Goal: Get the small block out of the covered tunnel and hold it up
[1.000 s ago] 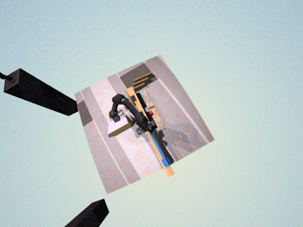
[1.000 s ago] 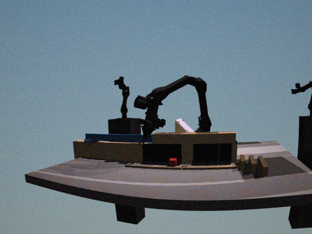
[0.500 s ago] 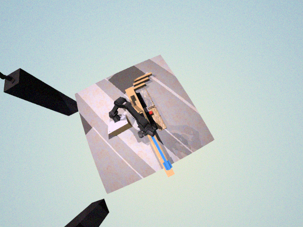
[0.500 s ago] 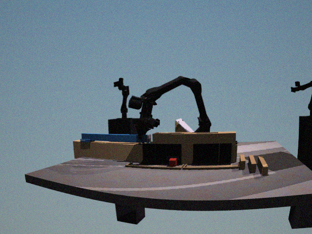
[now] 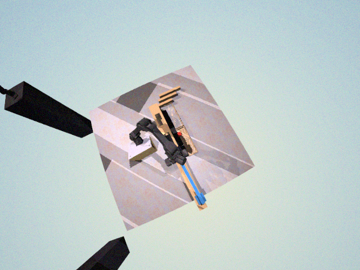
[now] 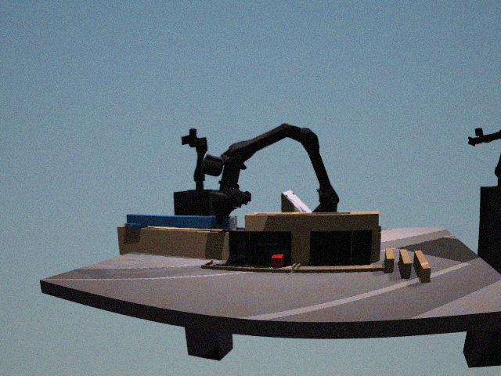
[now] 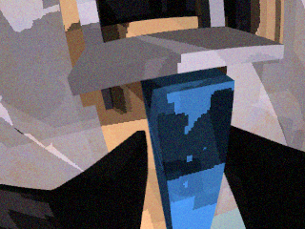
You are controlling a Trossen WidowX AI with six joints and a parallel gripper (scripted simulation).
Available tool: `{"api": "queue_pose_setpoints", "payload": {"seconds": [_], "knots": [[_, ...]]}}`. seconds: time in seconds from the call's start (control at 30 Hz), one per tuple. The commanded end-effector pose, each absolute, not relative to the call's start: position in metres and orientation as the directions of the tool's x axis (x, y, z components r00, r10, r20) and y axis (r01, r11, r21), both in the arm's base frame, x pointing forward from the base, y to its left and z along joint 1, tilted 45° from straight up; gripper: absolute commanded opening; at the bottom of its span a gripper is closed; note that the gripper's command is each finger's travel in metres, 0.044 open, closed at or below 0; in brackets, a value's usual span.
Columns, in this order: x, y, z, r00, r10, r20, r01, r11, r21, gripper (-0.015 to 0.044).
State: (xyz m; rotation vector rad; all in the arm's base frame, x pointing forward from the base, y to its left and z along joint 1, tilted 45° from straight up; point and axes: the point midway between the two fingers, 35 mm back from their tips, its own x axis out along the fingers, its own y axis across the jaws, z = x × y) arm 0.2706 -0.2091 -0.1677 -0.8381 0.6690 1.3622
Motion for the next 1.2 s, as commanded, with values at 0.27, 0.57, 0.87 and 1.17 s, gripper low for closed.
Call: {"api": "queue_pose_setpoints", "payload": {"seconds": [0.27, 0.57, 0.87, 1.17], "knots": [[0.274, -0.237, -0.140, 0.116, 0.555, -0.824, -0.992, 0.018, -0.127, 0.0440], [0.274, -0.221, -0.138, 0.103, 0.544, -0.833, -0.993, 0.008, -0.117, 0.0440], [0.273, -0.211, -0.149, 0.103, 0.544, -0.833, -0.993, 0.008, -0.117, 0.0440], [0.272, -0.201, -0.159, 0.103, 0.545, -0.832, -0.993, 0.008, -0.118, 0.0440]]}}
